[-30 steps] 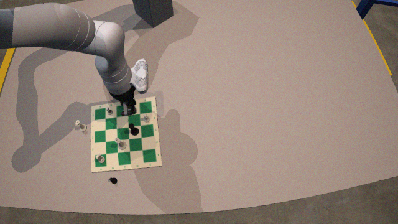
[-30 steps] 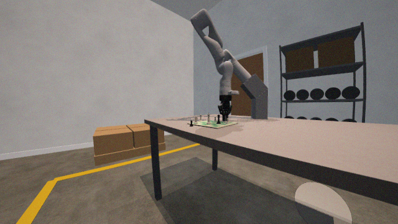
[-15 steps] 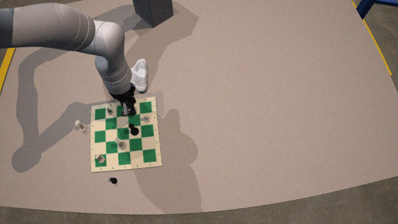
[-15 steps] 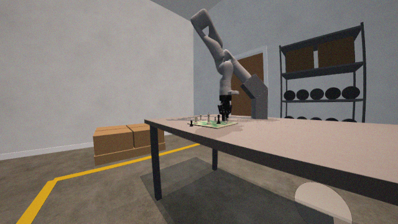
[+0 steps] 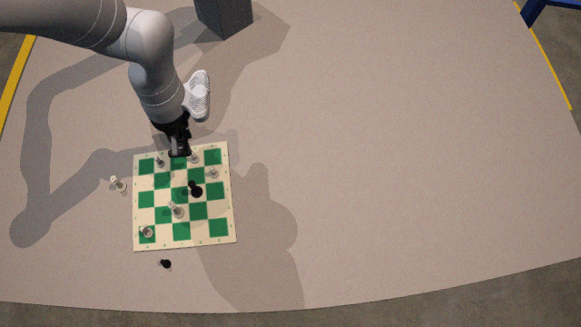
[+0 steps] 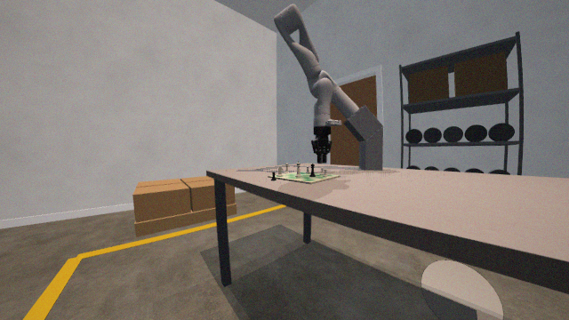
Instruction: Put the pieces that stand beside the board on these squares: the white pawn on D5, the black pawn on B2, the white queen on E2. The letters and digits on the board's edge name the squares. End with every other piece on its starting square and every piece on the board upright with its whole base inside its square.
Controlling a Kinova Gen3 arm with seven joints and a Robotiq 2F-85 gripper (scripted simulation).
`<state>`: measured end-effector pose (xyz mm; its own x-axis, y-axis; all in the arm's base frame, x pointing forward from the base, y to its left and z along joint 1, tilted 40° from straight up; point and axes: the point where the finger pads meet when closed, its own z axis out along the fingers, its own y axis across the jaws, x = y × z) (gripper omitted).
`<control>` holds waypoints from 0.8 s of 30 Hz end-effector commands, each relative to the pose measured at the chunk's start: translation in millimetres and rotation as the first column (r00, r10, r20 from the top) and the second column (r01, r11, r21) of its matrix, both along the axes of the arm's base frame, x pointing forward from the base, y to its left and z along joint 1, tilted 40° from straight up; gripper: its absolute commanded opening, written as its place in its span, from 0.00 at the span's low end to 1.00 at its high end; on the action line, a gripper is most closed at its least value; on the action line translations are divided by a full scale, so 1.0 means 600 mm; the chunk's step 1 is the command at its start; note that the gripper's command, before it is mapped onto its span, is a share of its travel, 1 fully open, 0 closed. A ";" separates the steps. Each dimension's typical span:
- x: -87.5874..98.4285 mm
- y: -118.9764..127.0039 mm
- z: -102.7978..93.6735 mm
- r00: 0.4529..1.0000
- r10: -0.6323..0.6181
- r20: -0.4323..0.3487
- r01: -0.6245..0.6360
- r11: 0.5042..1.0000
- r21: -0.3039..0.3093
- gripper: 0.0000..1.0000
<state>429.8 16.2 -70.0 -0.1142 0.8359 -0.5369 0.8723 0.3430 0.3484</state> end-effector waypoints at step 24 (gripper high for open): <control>-0.029 0.047 0.063 1.000 0.019 0.010 -0.019 1.000 0.010 1.00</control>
<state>412.2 43.8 -32.6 -0.1246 0.8387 -0.5301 0.8629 0.3554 0.3594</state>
